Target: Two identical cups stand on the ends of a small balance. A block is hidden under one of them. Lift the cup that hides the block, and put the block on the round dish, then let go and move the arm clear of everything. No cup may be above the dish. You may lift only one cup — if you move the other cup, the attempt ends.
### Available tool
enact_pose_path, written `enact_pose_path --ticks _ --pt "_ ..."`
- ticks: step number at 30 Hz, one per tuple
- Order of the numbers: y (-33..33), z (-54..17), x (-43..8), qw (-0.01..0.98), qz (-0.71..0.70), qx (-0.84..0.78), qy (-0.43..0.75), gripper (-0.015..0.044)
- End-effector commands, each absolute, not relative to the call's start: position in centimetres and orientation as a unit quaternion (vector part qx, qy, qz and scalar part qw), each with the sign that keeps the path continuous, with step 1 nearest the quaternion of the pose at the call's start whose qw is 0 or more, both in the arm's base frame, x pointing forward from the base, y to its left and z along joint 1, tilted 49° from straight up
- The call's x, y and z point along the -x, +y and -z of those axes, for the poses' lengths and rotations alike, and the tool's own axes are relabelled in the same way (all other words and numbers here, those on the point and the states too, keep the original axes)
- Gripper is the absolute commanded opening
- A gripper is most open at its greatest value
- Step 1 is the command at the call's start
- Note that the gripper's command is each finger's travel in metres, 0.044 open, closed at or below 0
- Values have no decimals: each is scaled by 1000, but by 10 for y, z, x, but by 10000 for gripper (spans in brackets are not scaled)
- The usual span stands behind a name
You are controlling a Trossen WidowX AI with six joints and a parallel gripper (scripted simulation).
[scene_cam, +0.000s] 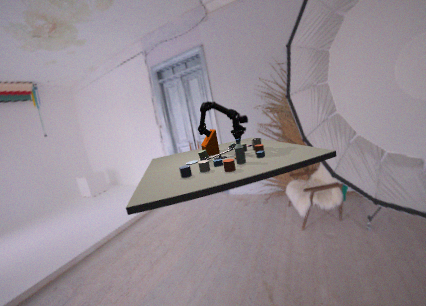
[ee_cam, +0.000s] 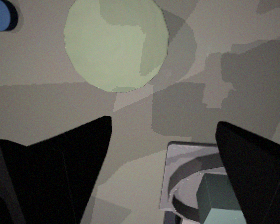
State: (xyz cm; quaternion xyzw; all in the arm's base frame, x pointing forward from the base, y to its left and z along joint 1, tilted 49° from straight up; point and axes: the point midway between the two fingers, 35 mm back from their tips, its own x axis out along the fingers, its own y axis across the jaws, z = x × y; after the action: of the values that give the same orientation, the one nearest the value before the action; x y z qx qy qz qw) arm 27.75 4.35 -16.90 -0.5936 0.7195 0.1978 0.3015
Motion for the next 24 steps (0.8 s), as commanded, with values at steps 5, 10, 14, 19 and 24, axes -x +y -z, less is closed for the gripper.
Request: enact_pose_path --ticks 5,10,14,19,24 --pt "10 92 -314 318 -182 591 718 260" --pt "10 92 -314 318 -182 591 718 260" --pt "2 99 -313 318 -182 591 718 260" --pt "-2 103 -312 318 -182 591 718 260" --pt "-8 109 -311 318 -182 592 718 260"
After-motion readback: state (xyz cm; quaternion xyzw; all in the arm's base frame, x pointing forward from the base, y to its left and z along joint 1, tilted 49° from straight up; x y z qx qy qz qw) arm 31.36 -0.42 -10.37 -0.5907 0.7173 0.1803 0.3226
